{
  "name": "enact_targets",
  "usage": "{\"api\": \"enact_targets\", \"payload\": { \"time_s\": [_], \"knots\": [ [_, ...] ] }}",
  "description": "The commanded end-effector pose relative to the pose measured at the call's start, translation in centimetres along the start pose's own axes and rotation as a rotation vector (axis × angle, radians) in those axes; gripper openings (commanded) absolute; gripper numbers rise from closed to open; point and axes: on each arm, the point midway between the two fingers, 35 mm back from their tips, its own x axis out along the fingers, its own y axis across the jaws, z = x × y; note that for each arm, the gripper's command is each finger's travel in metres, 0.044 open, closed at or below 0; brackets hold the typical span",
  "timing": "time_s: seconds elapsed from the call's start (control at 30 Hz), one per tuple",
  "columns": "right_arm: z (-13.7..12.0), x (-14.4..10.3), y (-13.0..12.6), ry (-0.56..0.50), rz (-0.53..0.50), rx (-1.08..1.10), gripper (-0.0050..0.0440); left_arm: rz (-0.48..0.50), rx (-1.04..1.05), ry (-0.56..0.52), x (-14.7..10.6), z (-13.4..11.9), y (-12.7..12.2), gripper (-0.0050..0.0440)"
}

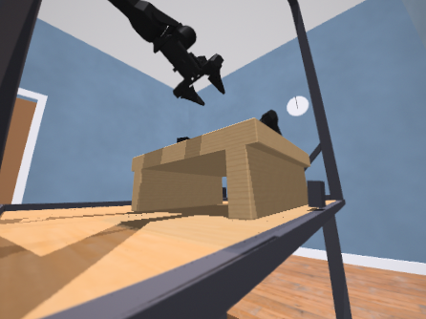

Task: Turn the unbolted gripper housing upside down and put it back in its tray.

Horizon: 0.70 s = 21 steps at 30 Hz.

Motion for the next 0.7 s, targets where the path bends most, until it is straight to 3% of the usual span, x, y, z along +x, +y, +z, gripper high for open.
{"api": "enact_targets", "payload": {
  "time_s": [0.0, 0.67],
  "knots": [
    [-0.05, 0.06, -0.16, -0.001, -0.006, -0.002, 0.0128, 0.003, -0.003, -0.034, -0.79, 1.25, 0.04, 0.044],
    [-0.06, 0.11, 0.22, -0.001, -0.006, -0.002, 0.0156, 0.003, -0.003, -0.034, -0.79, 1.25, 0.04, 0.044]
  ]
}}
